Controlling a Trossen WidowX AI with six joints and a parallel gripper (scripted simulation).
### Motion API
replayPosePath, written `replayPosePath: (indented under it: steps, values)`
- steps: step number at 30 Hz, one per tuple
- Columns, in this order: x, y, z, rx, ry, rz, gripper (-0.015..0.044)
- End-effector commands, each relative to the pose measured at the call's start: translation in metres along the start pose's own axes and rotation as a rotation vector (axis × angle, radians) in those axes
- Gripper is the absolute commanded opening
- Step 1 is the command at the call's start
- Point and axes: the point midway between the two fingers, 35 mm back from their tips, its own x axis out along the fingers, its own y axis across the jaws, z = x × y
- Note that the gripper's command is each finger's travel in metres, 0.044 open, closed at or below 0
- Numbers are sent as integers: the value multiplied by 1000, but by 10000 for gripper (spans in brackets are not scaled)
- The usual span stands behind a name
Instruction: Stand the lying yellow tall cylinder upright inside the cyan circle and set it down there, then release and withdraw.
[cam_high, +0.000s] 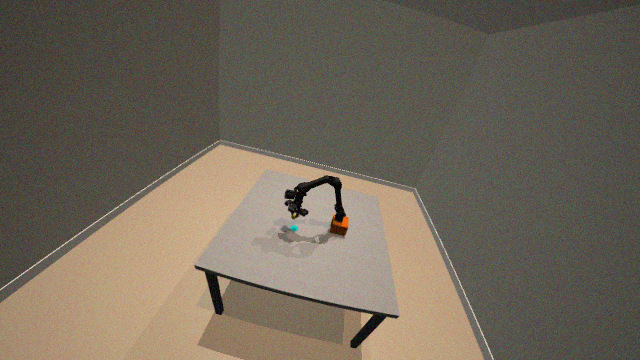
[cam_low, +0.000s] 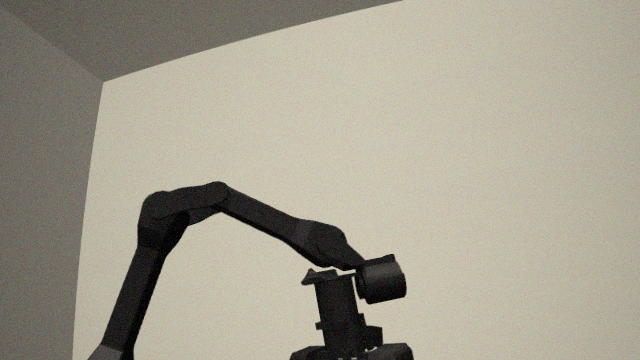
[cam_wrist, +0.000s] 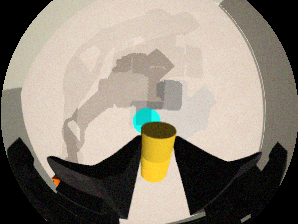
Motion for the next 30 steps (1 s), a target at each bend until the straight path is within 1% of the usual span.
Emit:
replayPosePath:
  steps: [1,30]
  values:
    - [6,-1,1,22,-33,7,105]
    - [27,-17,12,107,-243,12,105]
